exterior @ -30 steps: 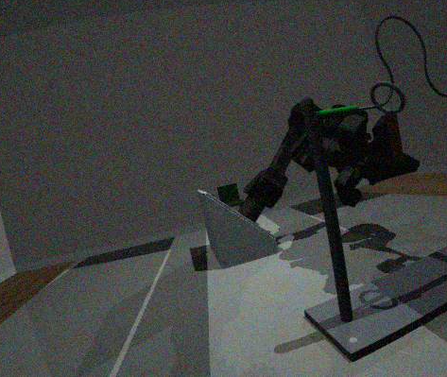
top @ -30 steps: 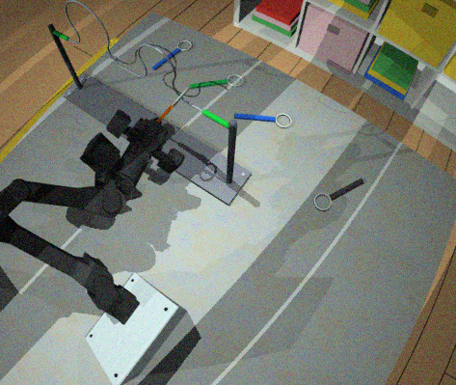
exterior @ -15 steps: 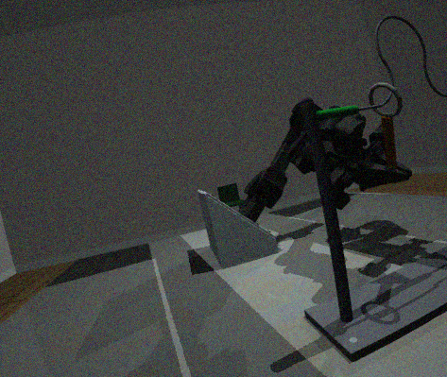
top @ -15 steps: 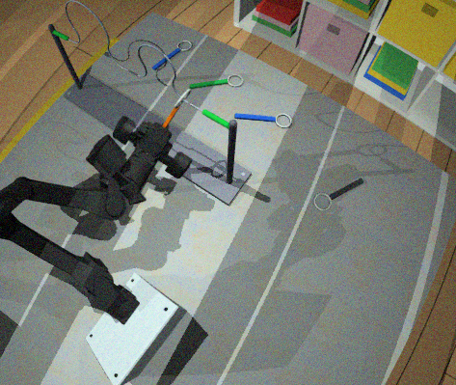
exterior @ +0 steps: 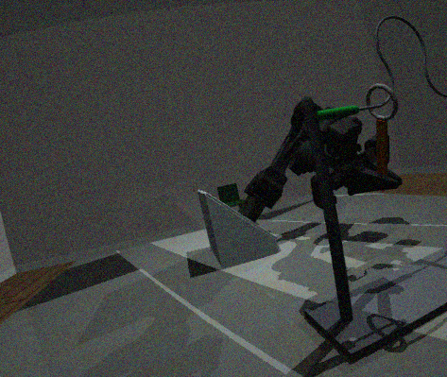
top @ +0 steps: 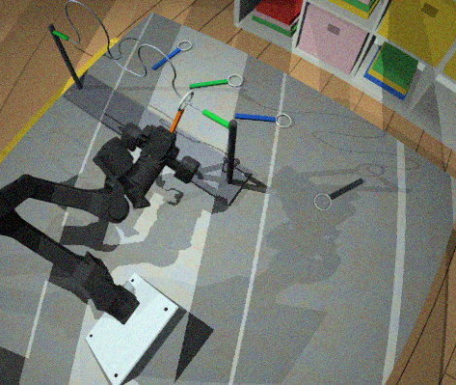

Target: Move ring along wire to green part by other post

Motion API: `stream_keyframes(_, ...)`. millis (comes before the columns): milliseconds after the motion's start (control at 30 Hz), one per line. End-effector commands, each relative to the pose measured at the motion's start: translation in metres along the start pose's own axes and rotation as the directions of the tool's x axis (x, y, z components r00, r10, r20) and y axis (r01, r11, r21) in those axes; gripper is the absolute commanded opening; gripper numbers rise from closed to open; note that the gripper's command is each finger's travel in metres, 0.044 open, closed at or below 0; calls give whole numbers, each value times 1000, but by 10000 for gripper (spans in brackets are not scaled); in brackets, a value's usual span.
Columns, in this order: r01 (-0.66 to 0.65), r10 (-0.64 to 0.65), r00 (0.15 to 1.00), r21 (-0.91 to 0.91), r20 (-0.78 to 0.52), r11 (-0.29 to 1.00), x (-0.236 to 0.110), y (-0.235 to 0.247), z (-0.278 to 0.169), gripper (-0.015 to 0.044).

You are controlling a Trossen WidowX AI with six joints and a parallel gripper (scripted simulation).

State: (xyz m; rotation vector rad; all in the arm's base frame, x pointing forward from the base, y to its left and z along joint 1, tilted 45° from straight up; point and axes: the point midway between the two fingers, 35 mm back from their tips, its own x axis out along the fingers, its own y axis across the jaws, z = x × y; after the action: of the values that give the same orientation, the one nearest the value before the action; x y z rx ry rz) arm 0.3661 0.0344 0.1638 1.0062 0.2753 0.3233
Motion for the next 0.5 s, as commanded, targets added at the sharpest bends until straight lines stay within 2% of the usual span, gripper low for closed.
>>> stream_keyframes(0, 27, -27, 1000, -36, -14, 999, -1, -11, -2, -150)
stream_keyframes(467, 73, -77, 997, -145, -23, 987, -6, -35, 1, -150)
